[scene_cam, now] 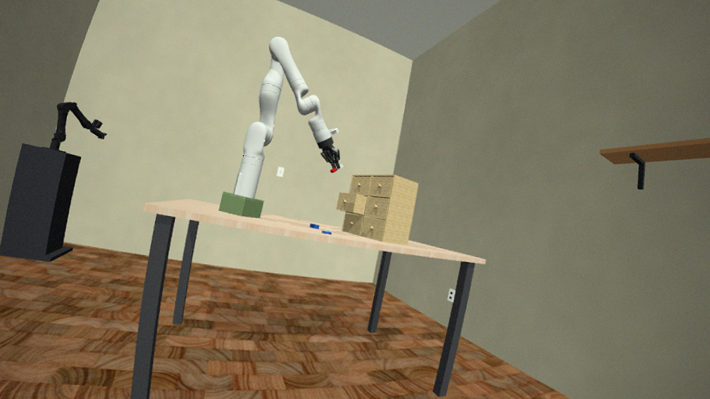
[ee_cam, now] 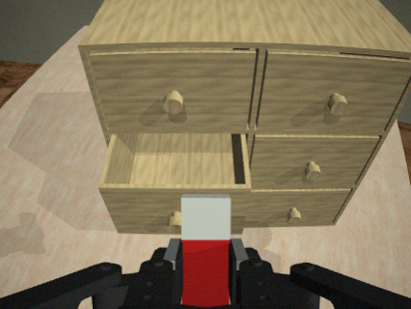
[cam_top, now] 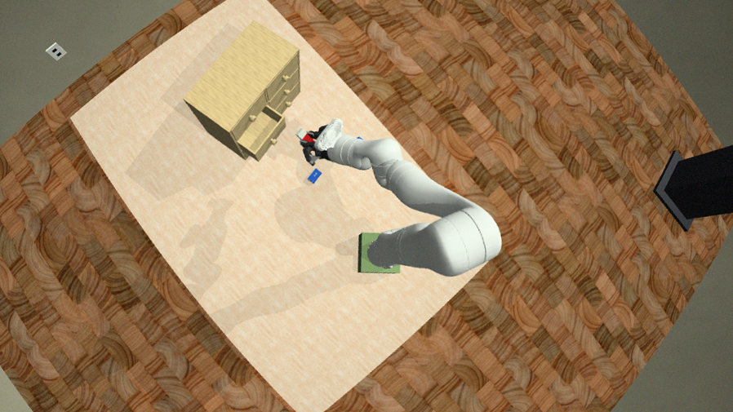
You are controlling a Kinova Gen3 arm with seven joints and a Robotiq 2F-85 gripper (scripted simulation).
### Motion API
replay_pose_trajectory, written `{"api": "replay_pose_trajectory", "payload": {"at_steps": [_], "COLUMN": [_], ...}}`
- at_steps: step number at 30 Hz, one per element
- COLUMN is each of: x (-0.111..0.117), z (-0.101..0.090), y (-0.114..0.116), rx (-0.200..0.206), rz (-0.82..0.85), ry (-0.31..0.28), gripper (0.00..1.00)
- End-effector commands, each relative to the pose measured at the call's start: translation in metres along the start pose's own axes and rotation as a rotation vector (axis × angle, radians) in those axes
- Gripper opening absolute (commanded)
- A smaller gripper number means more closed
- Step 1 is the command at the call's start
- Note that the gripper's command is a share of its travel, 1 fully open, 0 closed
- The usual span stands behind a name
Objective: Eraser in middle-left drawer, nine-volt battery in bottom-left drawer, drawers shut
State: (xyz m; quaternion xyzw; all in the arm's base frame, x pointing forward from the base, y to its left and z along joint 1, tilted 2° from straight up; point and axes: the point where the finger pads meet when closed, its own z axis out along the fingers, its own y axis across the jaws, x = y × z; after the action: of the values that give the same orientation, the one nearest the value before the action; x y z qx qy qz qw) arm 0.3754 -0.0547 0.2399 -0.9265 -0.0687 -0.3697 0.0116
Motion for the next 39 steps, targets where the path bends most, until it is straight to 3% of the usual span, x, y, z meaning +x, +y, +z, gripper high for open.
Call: {"api": "replay_pose_trajectory", "payload": {"at_steps": [1,39], "x": [-0.0006,-0.0009], "z": [0.0000,-0.0002], "y": [-0.0003,-0.0001], "rx": [0.001,0.000], "rz": [0.001,0.001], "ry": [0.003,0.043], "gripper": [0.19,0.19]}}
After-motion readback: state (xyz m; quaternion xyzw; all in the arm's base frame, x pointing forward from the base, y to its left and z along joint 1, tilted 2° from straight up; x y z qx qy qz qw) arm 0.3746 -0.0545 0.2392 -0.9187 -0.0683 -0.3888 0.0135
